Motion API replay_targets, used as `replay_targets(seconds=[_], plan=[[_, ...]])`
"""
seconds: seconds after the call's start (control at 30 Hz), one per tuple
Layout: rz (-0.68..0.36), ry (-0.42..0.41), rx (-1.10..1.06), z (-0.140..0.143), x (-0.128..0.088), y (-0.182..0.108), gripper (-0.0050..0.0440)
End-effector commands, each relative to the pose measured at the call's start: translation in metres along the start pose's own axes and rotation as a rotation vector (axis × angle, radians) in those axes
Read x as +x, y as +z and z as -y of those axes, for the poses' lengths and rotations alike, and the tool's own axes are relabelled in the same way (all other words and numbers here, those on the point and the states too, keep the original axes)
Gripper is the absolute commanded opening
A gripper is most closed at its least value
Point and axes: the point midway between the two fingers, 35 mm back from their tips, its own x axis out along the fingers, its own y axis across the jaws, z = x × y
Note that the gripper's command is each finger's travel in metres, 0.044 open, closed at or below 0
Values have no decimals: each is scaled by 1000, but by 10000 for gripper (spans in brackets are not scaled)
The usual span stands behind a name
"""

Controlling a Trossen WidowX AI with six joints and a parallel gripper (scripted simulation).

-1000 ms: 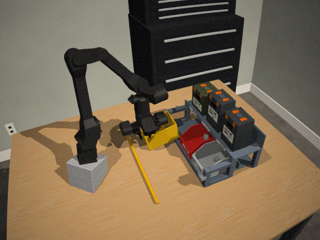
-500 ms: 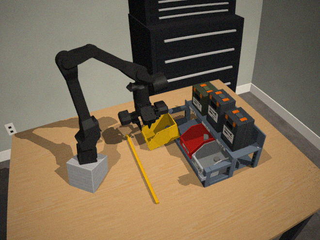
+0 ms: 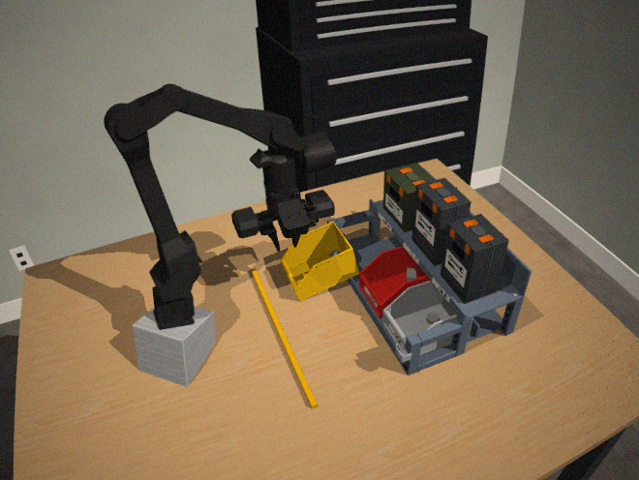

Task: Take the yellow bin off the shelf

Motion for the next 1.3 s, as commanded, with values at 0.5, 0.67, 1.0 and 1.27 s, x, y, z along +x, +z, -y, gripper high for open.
replay_targets(seconds=[0.5, 0.67, 1.0, 1.27], plan=[[-7, 28, -8, -4, -6, -2, 150], [-7, 28, -8, -4, -6, -2, 150], [-7, 29, -9, -5, -2, -2, 150], [-7, 29, -8, -5, 0, -2, 150]])
